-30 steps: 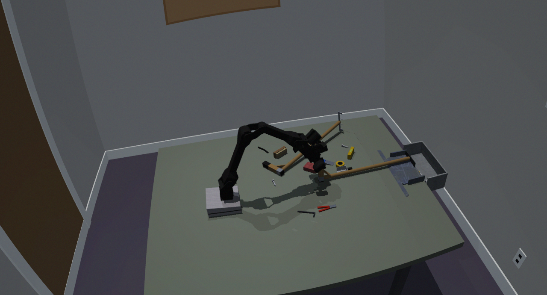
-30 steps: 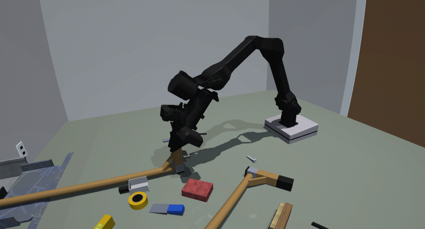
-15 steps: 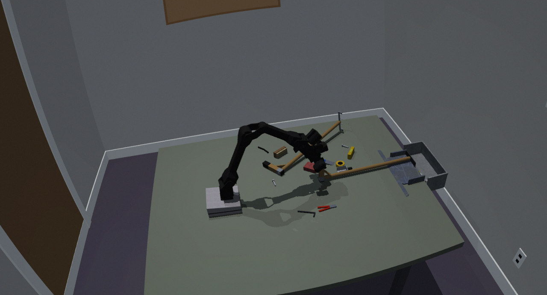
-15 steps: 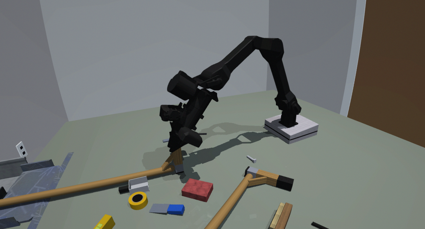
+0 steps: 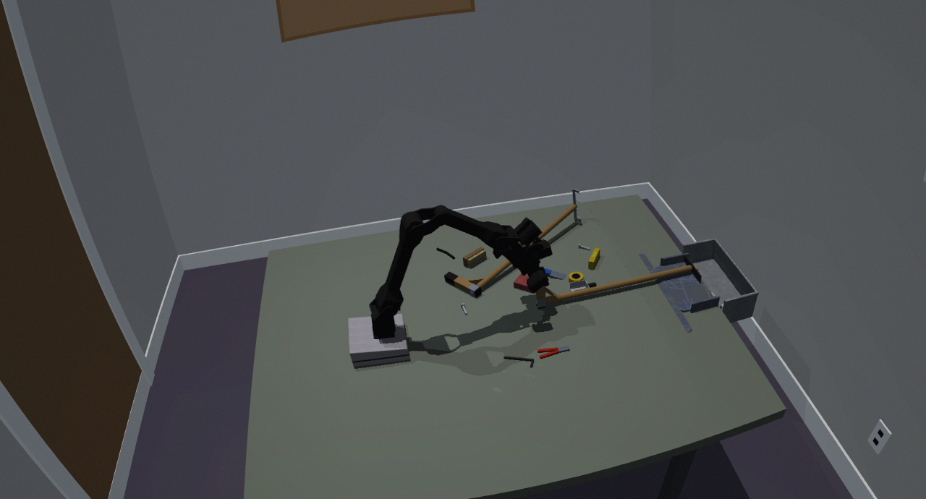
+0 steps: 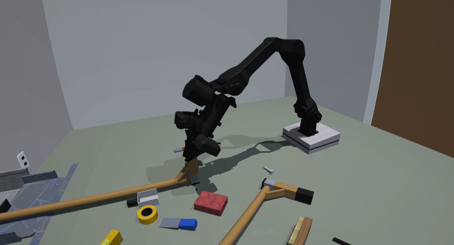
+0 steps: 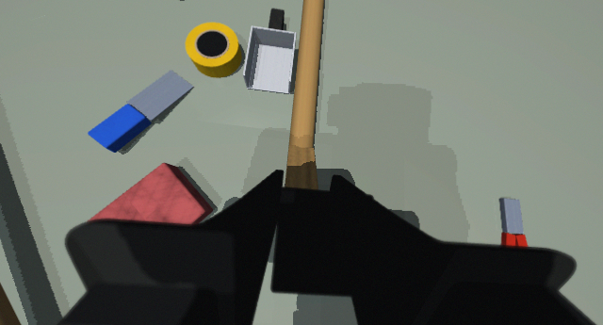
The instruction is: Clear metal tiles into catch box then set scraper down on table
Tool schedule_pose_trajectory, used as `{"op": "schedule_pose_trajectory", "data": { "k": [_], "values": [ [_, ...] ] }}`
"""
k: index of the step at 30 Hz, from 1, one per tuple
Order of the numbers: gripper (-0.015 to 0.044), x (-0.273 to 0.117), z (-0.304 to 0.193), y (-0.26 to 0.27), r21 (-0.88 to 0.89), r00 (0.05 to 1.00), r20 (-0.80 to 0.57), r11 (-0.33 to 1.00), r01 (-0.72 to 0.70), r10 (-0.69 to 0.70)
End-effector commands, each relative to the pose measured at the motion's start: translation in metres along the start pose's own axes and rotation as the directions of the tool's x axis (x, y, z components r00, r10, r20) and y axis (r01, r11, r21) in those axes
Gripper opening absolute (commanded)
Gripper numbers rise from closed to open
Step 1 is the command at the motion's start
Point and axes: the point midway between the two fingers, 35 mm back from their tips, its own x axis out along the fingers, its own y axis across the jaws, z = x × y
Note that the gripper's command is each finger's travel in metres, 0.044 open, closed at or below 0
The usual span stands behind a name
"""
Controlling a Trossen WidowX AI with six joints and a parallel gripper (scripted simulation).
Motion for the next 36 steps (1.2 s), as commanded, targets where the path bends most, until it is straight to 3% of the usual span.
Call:
{"op": "schedule_pose_trajectory", "data": {
  "k": [1, 36],
  "values": [
    [0.0, -0.007, 0.0, 0.001, 0.0, 1.0, 0.011, 1.0, -0.001, 0.001],
    [0.0, -0.041, -0.028, 0.006, 0.0, 1.0, 0.012, 1.0, -0.001, 0.001]
  ]
}}
